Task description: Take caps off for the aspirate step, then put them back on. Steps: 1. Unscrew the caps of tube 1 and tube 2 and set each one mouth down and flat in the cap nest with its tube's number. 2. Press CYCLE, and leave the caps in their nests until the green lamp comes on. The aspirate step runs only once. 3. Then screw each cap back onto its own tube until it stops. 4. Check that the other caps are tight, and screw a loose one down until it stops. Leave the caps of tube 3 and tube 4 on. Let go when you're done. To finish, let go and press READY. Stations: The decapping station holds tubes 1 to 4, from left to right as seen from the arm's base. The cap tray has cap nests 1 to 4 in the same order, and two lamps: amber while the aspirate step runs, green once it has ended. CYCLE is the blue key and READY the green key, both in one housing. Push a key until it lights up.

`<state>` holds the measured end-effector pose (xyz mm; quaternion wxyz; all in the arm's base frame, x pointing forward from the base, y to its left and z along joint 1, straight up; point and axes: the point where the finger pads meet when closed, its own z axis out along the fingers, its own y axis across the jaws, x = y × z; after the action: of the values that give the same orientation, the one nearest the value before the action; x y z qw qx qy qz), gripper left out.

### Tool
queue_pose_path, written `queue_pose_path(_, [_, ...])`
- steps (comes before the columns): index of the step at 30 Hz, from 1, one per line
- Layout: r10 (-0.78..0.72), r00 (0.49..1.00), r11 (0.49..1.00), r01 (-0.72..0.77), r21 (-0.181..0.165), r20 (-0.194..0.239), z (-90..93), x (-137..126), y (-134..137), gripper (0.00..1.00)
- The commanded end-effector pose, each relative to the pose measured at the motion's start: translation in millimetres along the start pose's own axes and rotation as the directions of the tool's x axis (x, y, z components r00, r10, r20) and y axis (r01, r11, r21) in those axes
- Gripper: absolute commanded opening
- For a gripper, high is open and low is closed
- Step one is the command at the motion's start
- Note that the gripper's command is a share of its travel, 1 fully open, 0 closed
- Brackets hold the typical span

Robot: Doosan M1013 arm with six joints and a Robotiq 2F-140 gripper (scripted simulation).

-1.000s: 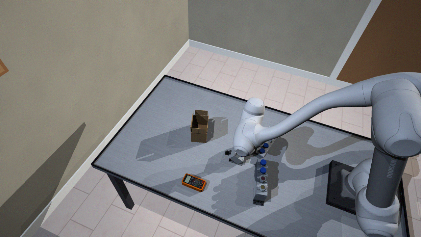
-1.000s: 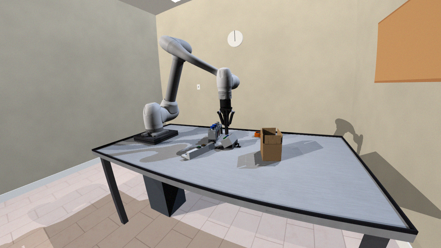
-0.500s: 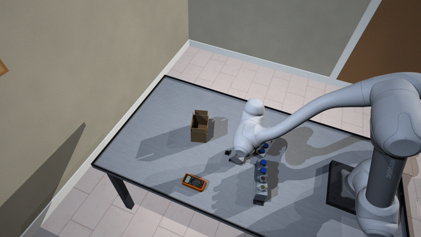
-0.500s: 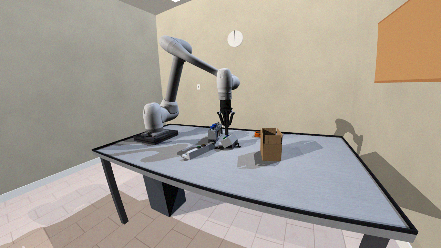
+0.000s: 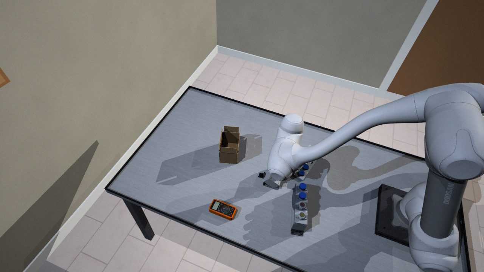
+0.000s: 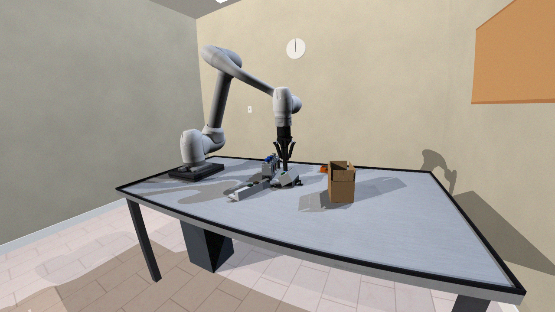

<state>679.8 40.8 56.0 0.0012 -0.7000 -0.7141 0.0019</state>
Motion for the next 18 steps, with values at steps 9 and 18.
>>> queue_pose_path(9, [0.000, 1.000, 1.000, 0.000, -0.001, 0.000, 0.2, 0, 0, 0.10])
queue_pose_path(18, [0.000, 1.000, 1.000, 0.000, -0.001, 0.000, -26.8, 0, 0, 0.10])
